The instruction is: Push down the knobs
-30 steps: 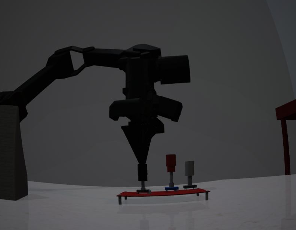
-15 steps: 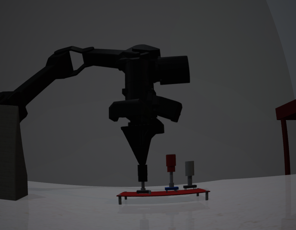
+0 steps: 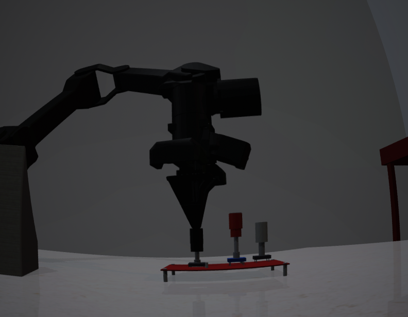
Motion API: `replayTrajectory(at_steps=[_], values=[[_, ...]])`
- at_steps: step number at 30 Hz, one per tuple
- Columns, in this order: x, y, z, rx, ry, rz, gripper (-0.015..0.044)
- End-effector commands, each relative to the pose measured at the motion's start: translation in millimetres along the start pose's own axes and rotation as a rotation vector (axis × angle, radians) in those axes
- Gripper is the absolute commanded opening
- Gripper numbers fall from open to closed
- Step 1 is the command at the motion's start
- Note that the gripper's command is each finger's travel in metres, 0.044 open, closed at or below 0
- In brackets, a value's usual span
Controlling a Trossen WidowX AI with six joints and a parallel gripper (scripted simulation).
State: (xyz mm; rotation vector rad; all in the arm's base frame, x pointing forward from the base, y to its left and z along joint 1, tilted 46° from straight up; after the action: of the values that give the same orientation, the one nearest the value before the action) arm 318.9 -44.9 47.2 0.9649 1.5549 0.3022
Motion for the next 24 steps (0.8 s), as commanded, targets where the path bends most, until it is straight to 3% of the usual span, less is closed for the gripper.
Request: replayTrajectory(at_steps=[1,24], values=[[11.1,1.8,1.0,-0.011,0.015,-0.001,0.0],[17.3,1.9,0.9,-0.011,0.015,-0.001,0.0]])
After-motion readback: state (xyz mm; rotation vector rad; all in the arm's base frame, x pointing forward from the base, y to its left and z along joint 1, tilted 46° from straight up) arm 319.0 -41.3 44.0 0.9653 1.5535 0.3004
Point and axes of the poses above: the point midway between the two fingers, 35 mm back from their tips, its own x axis out along the fingers, its own y axis across the jaws, z = x × y, the point moved 4 cm from there along -x, back along the fingers, and after that the axes turned 9 degrees about -x, right-handed, at the moved point
